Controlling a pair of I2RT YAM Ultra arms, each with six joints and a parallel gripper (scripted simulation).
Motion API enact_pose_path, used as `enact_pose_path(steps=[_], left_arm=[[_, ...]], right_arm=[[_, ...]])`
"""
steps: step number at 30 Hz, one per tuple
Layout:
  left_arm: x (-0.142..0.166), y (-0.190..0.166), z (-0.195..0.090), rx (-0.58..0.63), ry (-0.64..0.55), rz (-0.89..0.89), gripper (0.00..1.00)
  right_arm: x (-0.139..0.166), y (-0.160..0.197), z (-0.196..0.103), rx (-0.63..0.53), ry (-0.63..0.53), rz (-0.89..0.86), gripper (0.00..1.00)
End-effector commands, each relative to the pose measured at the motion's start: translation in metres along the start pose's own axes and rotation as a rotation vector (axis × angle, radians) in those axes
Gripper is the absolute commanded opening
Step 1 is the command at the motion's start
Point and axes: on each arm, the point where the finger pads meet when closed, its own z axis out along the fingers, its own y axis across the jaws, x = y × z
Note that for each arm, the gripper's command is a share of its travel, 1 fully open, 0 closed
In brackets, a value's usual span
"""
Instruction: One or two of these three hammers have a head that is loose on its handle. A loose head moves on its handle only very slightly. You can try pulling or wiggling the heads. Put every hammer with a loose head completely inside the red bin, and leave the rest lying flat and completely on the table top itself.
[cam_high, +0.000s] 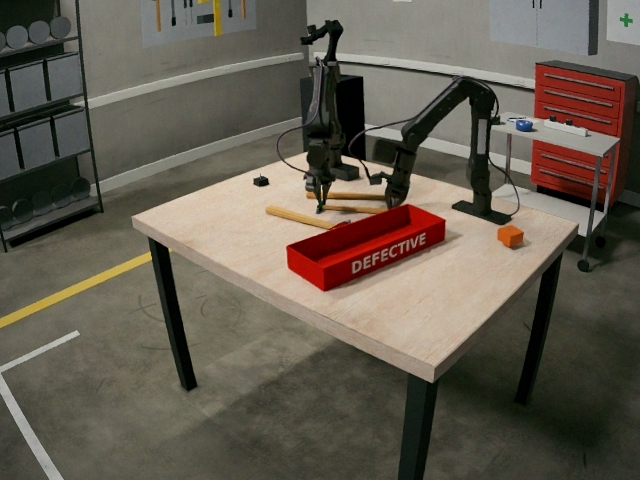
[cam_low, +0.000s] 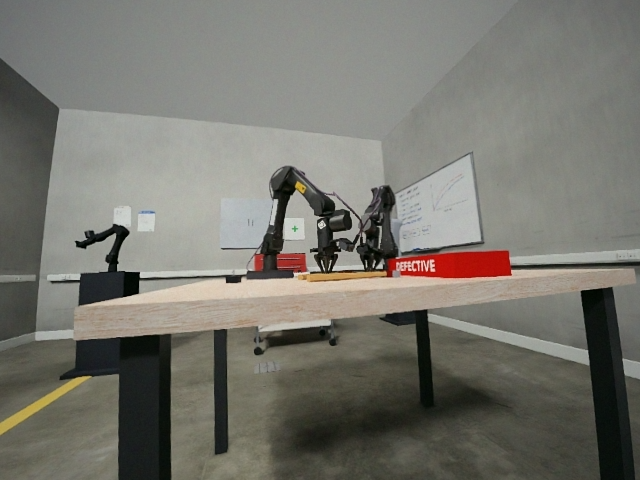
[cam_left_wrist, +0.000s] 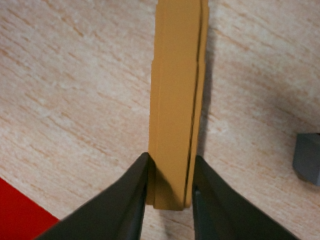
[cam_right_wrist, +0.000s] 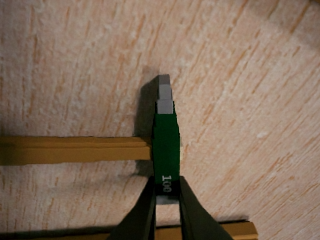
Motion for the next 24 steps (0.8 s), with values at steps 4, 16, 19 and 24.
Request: enact_pose_path(steps=[4, 16, 19, 24], left_arm=[[0.040, -0.001, 0.008, 0.009, 0.152, -0.019, 0.17], [0.060, -0.005, 0.011, 0.024, 0.224, -0.026, 0.17], [0.063, -0.005, 0.012, 0.025, 0.236, -0.027, 0.17], [0.064, -0.005, 0.012, 0.026, 0.238, -0.027, 0.17]], right_arm=[[0.005, -0.031, -0.005, 0.111, 0.006, 0.032, 0.08], [0.002, -0.038, -0.005, 0.100, -0.005, 0.026, 0.08], [-0.002, -0.039, -0.004, 0.004, -0.020, 0.007, 0.08], [0.000, -0.039, -0.004, -0.004, -0.015, 0.005, 0.08]])
